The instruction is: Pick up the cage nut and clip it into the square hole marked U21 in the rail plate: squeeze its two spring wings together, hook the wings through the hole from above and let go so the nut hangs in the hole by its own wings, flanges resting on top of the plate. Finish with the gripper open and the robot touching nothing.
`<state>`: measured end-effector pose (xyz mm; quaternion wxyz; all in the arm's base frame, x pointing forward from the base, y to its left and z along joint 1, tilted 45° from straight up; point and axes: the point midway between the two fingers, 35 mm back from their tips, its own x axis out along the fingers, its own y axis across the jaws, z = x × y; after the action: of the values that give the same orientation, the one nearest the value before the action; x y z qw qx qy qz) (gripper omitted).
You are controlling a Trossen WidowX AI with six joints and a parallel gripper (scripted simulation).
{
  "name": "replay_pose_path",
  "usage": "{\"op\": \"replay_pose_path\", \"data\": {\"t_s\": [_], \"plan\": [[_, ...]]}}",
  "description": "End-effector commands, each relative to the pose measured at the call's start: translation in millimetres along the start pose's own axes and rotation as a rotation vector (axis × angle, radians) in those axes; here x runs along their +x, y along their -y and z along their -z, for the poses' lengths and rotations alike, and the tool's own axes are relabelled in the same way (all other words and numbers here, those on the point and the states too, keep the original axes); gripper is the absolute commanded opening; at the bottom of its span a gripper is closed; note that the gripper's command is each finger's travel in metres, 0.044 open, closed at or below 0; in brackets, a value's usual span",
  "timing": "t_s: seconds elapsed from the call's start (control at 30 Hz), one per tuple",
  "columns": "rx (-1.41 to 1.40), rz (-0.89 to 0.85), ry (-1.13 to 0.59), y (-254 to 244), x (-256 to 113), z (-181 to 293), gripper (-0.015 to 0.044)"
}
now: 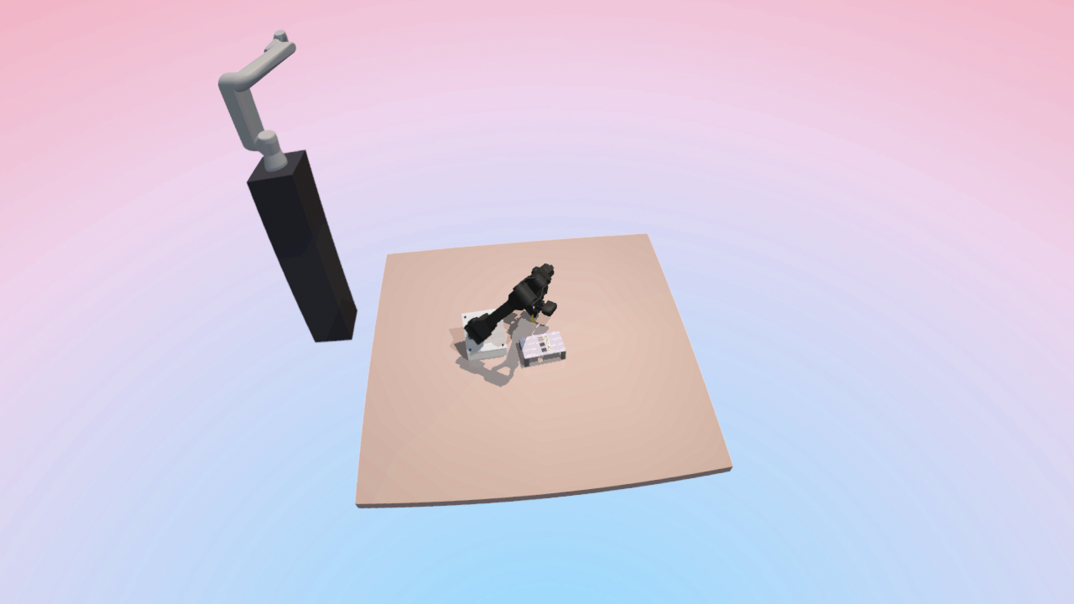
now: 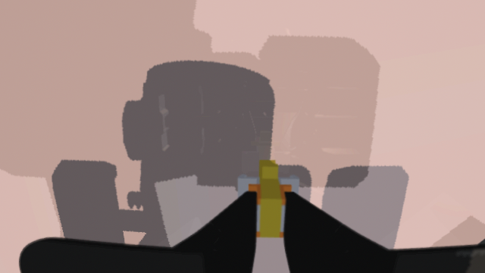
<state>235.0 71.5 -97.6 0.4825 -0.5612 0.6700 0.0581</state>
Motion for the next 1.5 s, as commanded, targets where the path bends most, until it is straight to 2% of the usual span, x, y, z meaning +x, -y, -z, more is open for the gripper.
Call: {"op": "replay_pose_path", "data": {"t_s": [0.0,0.33,0.67,1.07,1.47], "plan": [[0.000,-0.001,0.000,0,0,0,0.0024],[0.000,0.000,0.000,0,-1,0,0.0024],[-0.004,0.001,0.001,-1,-66,-1,0.0024],[-0.001,0.001,0.001,0,-93,-1,0.0024],[0.288,-0.007,0.010,51,-98,38,0.0024]]}}
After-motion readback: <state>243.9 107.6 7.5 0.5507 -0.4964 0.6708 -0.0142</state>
